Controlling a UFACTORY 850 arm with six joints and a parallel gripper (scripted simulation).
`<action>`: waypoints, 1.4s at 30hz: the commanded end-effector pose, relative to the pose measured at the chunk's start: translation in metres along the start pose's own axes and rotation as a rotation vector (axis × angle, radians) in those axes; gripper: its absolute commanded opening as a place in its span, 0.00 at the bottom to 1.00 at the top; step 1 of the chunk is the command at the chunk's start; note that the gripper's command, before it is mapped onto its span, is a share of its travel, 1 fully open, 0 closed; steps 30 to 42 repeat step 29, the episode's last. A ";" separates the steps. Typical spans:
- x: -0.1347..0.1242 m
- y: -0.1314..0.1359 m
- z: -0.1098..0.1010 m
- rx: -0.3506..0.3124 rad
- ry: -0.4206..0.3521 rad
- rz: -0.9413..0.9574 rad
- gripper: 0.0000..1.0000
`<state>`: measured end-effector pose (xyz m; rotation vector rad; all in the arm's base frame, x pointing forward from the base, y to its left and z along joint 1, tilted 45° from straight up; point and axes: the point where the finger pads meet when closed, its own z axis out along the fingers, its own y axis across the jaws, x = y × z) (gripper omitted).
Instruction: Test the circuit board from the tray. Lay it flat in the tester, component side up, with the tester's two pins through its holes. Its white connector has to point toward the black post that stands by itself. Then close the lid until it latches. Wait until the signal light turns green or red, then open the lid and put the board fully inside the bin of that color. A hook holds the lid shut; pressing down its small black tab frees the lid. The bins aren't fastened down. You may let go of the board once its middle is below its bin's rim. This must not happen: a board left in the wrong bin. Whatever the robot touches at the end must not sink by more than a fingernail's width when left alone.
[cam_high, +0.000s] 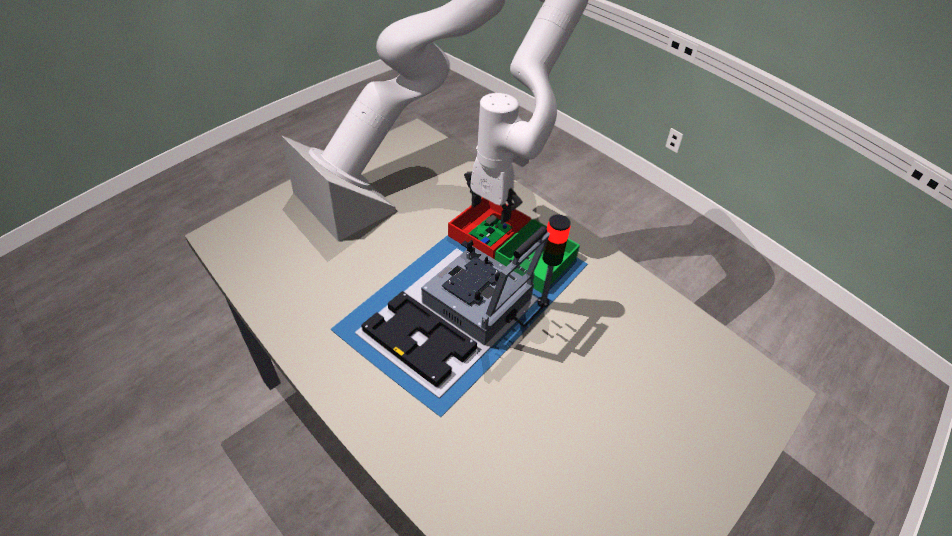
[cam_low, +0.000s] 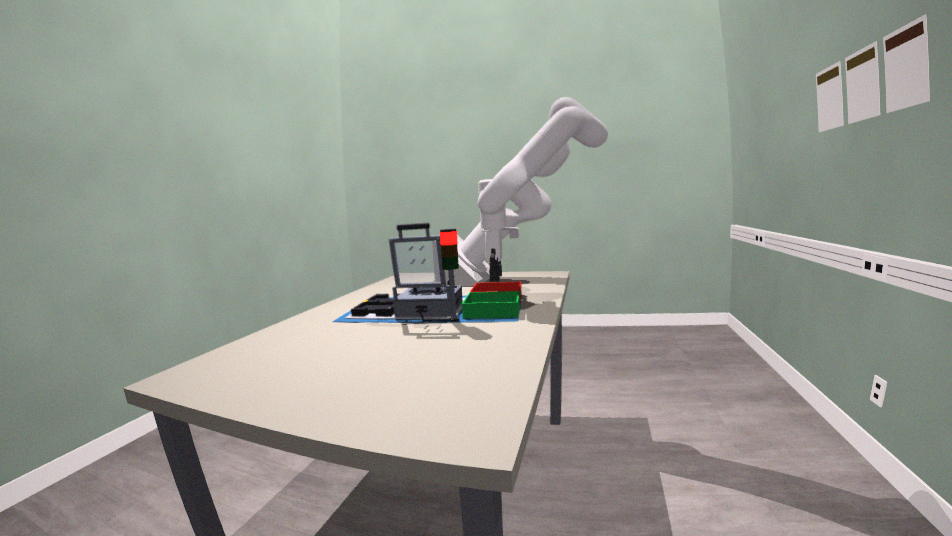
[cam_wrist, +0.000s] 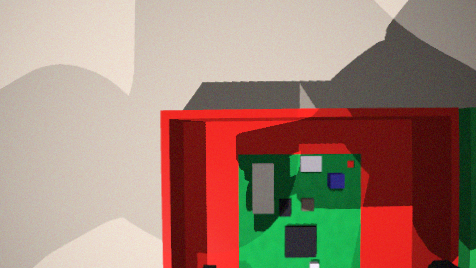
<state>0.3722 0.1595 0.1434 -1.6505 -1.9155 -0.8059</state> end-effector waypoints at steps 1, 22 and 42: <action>0.001 0.001 -0.028 0.002 0.001 0.000 1.00; 0.001 0.001 -0.079 0.002 0.001 0.000 1.00; 0.001 0.001 -0.079 0.002 0.001 0.000 1.00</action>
